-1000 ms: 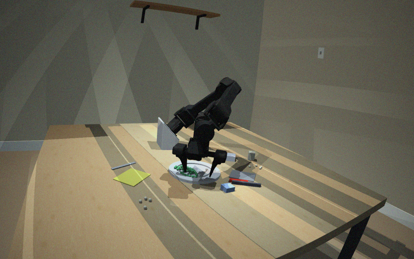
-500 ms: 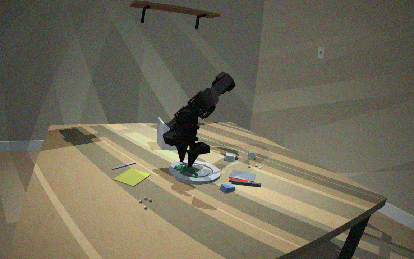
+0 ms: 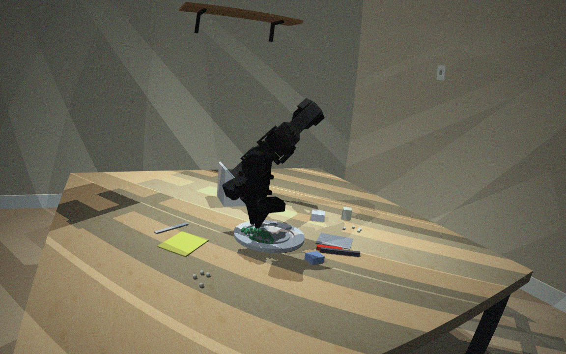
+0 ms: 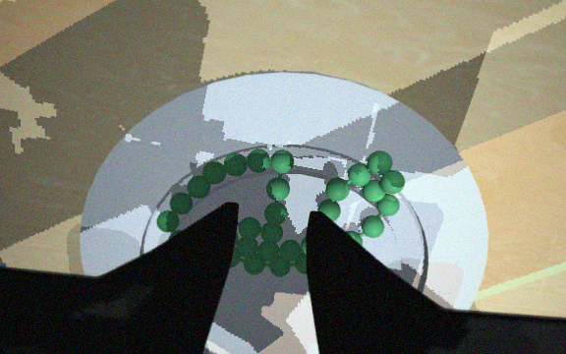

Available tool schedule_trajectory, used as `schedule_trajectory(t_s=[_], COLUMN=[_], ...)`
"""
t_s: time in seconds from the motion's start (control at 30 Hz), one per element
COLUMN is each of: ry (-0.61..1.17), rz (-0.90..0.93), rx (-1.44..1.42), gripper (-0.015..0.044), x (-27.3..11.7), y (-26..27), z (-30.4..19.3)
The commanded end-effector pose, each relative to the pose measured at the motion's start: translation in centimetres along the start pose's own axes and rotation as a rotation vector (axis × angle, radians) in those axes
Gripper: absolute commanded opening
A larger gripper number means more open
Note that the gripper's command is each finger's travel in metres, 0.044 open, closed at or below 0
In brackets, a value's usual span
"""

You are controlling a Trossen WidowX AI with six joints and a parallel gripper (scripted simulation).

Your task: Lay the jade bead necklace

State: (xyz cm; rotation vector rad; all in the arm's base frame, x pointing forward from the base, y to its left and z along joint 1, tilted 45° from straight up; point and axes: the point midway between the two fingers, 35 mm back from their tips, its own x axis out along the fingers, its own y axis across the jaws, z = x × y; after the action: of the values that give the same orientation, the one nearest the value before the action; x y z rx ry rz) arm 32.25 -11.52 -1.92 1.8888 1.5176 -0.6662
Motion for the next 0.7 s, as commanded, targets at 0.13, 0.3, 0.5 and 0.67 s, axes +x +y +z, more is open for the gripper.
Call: schedule_trajectory(t_s=[0.13,0.3,0.5,0.67], ry=[0.001,0.003,0.006,0.007], rz=[0.001,-0.001,-0.003,-0.004], rx=[0.000,0.001,0.003,0.004], gripper=[0.0120,0.0120,0.0120,0.0120], x=[0.9,1.7,2.7,3.1], y=[0.0,0.0,-0.1,-0.2], z=[0.0,-0.1,-0.2,-0.2])
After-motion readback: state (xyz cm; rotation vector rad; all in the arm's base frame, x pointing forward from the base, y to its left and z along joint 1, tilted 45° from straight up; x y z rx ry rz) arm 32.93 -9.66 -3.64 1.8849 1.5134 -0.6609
